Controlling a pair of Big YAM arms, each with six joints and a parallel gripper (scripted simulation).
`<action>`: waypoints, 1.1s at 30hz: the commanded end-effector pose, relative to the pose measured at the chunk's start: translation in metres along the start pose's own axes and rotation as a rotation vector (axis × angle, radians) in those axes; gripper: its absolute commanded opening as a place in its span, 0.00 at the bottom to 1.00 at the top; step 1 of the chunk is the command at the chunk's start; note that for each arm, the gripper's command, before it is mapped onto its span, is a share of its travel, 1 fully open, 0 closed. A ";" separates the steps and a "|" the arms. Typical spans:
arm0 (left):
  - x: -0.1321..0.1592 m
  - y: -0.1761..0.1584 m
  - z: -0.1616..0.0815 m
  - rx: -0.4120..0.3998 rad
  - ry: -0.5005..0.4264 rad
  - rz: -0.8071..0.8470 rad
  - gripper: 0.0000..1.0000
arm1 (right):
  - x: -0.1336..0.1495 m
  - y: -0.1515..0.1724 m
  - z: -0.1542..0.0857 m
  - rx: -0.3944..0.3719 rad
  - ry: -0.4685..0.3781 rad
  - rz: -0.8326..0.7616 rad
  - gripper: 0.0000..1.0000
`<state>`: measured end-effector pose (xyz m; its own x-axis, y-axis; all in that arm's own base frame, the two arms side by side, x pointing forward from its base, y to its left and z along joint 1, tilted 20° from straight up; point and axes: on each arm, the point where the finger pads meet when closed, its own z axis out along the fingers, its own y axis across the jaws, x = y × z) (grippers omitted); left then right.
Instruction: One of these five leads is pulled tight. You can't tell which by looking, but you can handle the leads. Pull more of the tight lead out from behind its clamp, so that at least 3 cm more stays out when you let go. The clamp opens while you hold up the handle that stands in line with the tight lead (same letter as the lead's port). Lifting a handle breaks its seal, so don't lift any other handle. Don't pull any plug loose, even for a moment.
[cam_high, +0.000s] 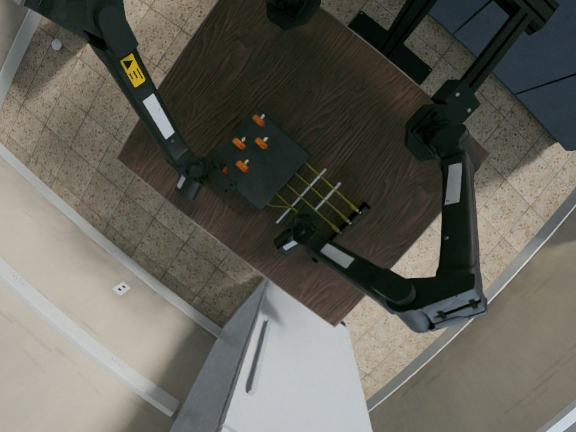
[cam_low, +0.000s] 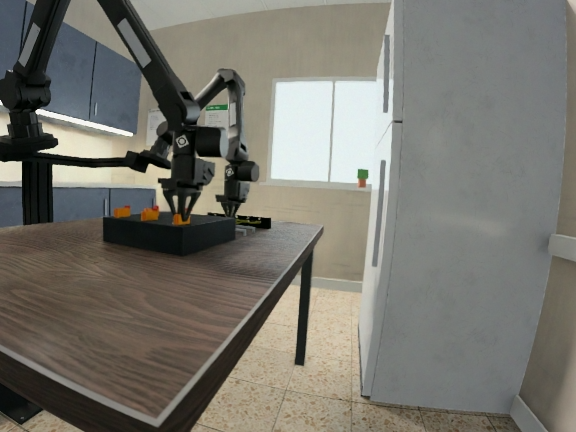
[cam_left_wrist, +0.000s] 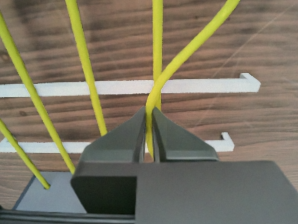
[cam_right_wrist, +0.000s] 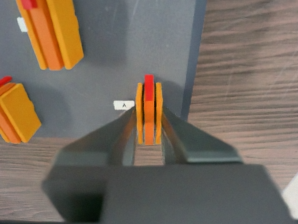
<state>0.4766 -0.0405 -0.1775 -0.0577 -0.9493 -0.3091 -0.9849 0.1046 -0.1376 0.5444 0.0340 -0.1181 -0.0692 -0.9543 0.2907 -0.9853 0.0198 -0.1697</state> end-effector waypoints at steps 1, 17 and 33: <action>0.010 -0.004 -0.003 0.021 0.009 -0.008 0.00 | -0.001 -0.004 -0.010 0.009 -0.003 0.002 0.28; 0.003 -0.003 -0.002 0.013 0.006 -0.009 0.57 | -0.006 0.002 -0.043 0.004 -0.002 -0.006 0.51; 0.004 -0.008 -0.034 0.002 0.003 -0.006 0.70 | 0.004 -0.008 -0.074 0.003 0.000 0.016 0.64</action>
<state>0.4712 -0.0488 -0.1629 -0.0659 -0.9490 -0.3084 -0.9879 0.1057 -0.1139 0.5347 0.0600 -0.0376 -0.0665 -0.9562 0.2850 -0.9820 0.0120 -0.1886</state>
